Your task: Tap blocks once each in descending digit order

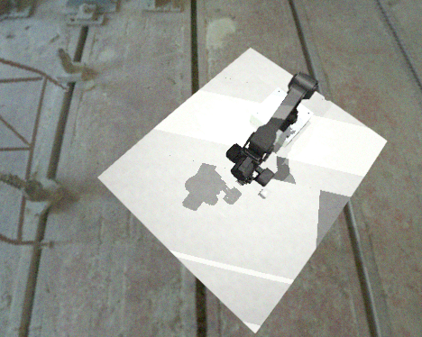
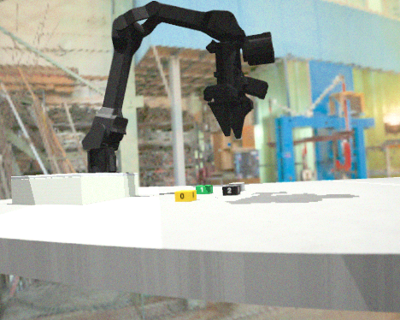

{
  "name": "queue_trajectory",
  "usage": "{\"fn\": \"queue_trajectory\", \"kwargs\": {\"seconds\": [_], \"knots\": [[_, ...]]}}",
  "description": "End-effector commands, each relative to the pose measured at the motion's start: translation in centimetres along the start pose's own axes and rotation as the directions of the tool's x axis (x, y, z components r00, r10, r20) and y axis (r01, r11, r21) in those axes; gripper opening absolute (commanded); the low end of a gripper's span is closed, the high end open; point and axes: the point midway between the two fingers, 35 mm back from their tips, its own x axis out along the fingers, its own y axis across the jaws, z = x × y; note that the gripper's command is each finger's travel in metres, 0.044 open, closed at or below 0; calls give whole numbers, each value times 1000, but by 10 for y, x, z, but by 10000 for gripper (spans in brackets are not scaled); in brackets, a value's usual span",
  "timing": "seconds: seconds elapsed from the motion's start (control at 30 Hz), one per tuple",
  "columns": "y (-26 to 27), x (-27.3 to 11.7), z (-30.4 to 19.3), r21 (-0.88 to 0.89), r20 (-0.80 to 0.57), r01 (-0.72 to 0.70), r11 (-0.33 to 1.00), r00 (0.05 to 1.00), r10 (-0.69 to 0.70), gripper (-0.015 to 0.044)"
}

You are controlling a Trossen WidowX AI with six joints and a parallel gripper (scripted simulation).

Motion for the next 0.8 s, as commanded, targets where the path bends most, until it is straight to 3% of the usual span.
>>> {"fn": "queue_trajectory", "kwargs": {"seconds": [0.0, 0.23, 0.5, 0.7, 0.77], "knots": [[0, 0, 0, -3, -1, -1, 1000, 1000, 1, 400], [2, 0, 0, -3, -1, -1, 1000, 1000, 1, 400], [111, -1, -22, -3, -2, -9, 1000, 1000, 9, 400], [121, -1, -26, -3, -3, -10, 1000, 1000, 10, 400], [121, 10, -25, -3, -3, -10, 1000, 1000, 10, 348]]}}
